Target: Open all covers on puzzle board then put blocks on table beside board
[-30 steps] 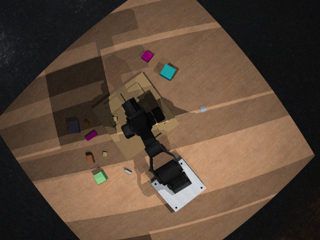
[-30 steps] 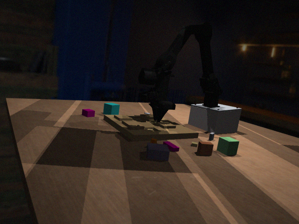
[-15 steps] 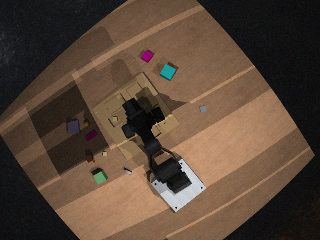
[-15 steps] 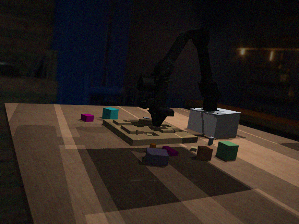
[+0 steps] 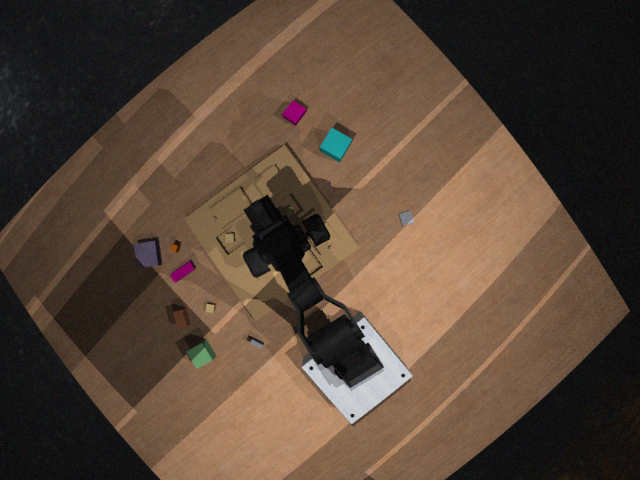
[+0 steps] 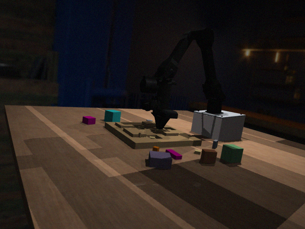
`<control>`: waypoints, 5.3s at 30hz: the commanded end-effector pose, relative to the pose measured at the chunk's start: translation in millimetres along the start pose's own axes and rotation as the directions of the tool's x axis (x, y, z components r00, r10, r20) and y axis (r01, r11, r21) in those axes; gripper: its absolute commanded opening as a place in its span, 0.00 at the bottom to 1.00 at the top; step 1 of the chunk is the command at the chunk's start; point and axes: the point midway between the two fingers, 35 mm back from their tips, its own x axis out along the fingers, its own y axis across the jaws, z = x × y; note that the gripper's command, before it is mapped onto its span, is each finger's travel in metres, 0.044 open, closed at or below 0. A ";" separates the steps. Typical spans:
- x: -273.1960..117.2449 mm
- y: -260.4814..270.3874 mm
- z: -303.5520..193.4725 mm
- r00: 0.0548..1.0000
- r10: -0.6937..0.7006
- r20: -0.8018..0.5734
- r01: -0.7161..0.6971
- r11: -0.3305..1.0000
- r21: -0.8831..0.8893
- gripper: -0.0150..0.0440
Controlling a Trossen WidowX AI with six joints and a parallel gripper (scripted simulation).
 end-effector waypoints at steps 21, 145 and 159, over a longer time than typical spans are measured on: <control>-30.3 0.2 2.1 1.000 0.000 0.005 0.000 1.000 -0.001 0.39; -60.6 237.8 -100.2 1.000 0.022 -0.005 -0.022 1.000 0.000 0.39; -37.4 238.6 -100.0 1.000 0.021 -0.005 -0.021 1.000 0.000 0.39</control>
